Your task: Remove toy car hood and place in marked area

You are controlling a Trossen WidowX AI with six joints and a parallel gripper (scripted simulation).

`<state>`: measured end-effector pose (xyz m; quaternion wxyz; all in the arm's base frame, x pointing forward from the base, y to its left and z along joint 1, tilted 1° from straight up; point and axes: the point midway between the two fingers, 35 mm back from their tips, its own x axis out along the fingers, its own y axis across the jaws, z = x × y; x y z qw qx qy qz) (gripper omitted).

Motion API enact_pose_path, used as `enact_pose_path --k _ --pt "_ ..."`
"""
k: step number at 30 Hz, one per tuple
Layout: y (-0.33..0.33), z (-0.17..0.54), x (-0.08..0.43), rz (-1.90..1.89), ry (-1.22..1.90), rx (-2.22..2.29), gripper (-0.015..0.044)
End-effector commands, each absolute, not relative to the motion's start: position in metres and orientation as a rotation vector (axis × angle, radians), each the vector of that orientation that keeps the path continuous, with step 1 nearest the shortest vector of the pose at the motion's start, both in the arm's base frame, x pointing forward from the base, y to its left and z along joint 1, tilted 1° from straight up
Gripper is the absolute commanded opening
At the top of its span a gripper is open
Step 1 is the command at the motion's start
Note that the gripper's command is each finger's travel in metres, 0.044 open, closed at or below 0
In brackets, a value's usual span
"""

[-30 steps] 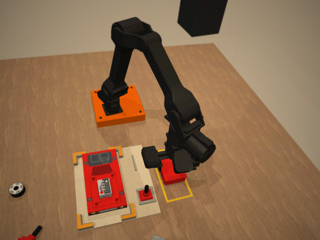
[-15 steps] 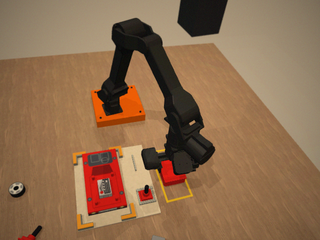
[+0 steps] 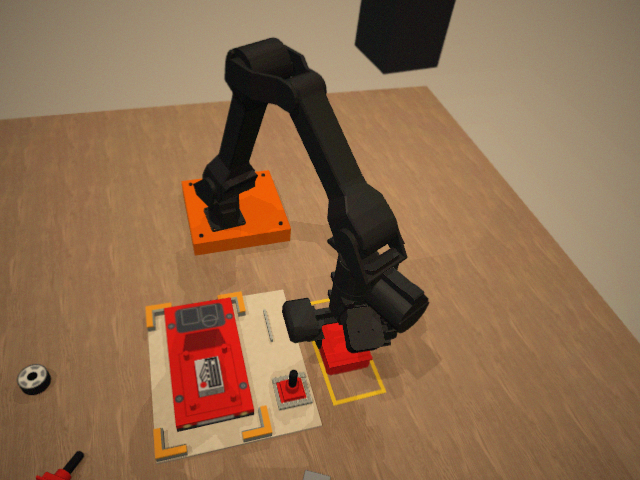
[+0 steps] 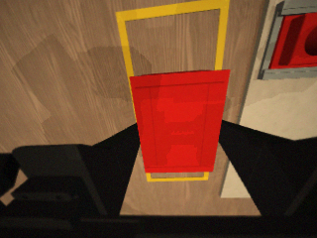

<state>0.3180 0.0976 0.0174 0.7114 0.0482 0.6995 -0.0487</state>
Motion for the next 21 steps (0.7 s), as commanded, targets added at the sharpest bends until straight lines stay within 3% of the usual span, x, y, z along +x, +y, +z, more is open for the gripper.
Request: enact_pose_path --k 1,16,21 --pt "0.098 0.017 0.318 -0.108 1.551 0.107 0.0026" --pt "0.098 0.017 0.318 -0.108 1.551 0.107 0.0420" --pt "0.098 0.035 0.320 -0.108 1.552 0.107 0.0440"
